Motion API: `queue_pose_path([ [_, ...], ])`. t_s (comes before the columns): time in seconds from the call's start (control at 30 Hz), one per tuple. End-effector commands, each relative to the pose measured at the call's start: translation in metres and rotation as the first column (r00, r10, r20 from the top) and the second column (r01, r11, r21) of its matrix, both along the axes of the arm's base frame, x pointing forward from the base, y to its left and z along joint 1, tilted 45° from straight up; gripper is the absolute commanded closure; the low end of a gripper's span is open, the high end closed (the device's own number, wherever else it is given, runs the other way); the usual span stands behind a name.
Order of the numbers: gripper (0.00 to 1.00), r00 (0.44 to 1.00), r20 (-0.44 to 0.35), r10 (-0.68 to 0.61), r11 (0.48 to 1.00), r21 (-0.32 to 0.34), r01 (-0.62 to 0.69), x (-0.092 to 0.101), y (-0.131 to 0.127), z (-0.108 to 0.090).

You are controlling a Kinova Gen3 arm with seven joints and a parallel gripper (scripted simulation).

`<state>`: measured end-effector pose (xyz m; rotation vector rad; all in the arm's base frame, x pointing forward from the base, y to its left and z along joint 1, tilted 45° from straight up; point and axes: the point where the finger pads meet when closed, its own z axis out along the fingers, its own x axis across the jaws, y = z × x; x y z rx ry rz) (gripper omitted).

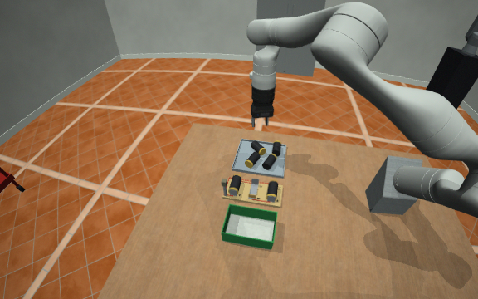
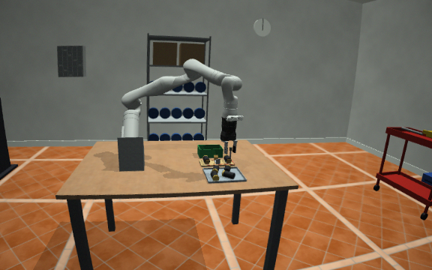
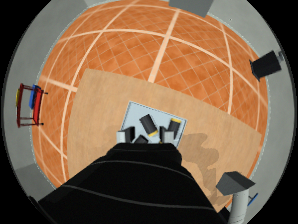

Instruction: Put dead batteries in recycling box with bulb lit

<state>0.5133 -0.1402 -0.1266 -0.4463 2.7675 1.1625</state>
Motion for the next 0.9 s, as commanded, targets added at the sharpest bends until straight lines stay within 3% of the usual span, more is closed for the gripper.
queue_pose_path([
  [0.0, 0.1, 0.999, 0.028, 0.02, 1.0, -0.001, -0.02, 0.0002, -0.0026, 0.0015],
  [0.57, 0.1, 0.953, 0.219, 0.207, 0.978, -0.02, -0.208, 0.0002, -0.0026, 0.0015],
  [0.87, 0.1, 0.921, 0.282, 0.269, 0.962, -0.035, -0.27, 0.0002, -0.0026, 0.0015],
])
